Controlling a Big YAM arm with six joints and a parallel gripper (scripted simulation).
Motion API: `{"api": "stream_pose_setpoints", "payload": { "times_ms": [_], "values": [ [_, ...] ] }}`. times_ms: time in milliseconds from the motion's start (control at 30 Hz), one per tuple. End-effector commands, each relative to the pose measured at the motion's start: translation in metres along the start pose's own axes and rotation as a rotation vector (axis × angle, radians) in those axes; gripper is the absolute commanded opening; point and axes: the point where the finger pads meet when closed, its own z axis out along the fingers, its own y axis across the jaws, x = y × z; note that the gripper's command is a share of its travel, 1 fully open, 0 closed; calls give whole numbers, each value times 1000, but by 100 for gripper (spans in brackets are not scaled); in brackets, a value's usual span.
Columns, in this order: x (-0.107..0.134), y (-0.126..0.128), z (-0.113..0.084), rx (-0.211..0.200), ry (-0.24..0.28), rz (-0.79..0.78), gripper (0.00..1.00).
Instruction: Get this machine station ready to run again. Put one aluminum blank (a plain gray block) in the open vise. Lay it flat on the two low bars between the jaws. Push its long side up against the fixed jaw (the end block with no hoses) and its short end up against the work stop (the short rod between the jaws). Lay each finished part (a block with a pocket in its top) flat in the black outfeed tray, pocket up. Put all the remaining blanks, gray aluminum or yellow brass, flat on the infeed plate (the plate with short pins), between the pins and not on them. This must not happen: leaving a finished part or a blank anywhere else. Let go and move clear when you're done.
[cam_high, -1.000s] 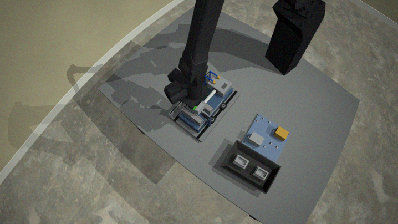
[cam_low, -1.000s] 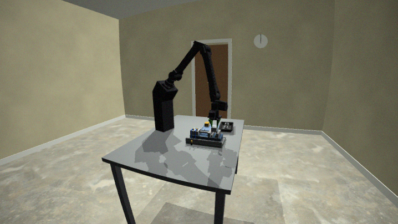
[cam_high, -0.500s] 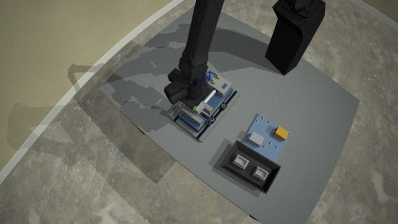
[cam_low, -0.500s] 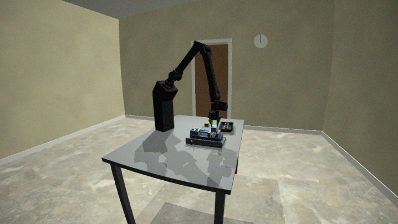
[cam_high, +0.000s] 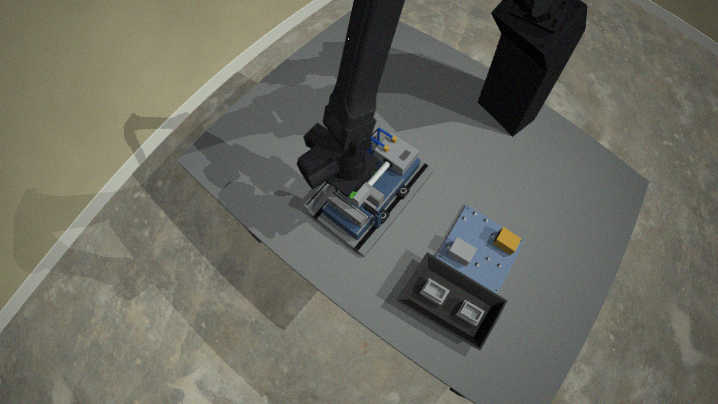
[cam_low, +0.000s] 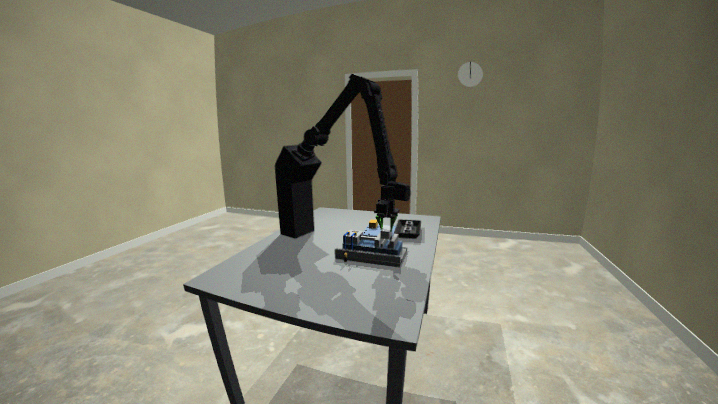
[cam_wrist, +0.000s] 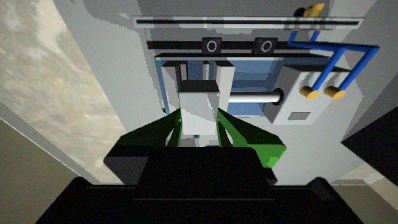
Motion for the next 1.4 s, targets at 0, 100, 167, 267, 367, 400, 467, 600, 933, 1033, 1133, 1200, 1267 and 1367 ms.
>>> {"api": "stream_pose_setpoints", "payload": {
  "times_ms": [0,100,167,267,367,400,467,600,933,1033,1133,1200,1267,1367],
  "values": [
    [3,21,-5,-41,-3,-9,0],
    [3,21,-5,-41,-3,-9,0],
    [4,20,-2,-38,-2,-9,0],
    [4,18,1,-33,-1,-9,0],
    [4,17,3,-32,0,-9,0],
    [4,18,2,-33,-1,-9,0],
    [4,20,0,-39,-3,-9,0],
    [3,22,-1,-45,-4,-9,0],
    [5,16,10,-30,0,-8,0],
    [4,17,8,-34,-1,-8,0],
    [4,20,5,-40,-3,-9,0],
    [3,21,4,-44,-4,-9,0],
    [3,22,4,-46,-4,-9,0],
    [3,21,7,-44,-4,-8,0]
  ]
}}
